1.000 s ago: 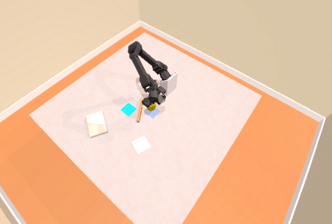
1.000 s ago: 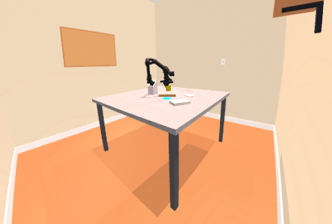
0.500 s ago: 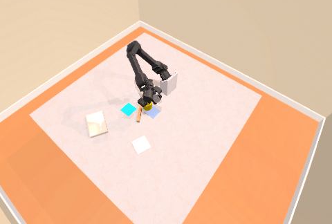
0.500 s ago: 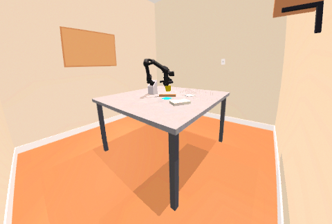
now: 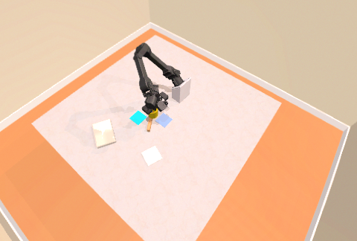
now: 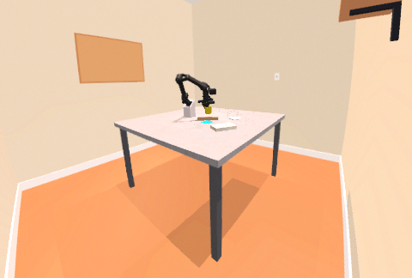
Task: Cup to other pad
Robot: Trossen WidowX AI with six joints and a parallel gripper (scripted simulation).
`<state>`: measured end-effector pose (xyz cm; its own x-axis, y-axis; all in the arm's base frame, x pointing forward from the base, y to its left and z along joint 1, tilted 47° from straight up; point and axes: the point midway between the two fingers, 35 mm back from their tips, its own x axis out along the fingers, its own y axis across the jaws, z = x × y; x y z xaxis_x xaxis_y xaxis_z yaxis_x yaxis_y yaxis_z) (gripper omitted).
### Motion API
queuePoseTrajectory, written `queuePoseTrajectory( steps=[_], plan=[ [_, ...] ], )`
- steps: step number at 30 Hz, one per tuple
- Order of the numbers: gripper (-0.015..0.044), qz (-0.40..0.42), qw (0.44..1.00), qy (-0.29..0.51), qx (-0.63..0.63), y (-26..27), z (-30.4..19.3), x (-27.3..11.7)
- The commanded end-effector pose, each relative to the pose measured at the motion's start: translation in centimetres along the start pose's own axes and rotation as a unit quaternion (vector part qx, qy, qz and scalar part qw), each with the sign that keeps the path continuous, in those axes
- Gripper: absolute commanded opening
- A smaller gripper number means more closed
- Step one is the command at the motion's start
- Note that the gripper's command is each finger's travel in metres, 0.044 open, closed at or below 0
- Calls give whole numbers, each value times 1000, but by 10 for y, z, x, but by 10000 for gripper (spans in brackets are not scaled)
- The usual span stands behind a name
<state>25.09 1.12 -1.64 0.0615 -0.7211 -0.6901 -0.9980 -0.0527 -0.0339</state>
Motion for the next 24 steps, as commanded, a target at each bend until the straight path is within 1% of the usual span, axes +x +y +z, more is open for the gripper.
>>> queuePoseTrajectory(
  steps=[1, 24],
  plan=[
    [0, 1, 1000, 3, -1, -7, -10, 0],
    [0, 0, 1000, 4, -1, -46, -64, -2]
  ],
)
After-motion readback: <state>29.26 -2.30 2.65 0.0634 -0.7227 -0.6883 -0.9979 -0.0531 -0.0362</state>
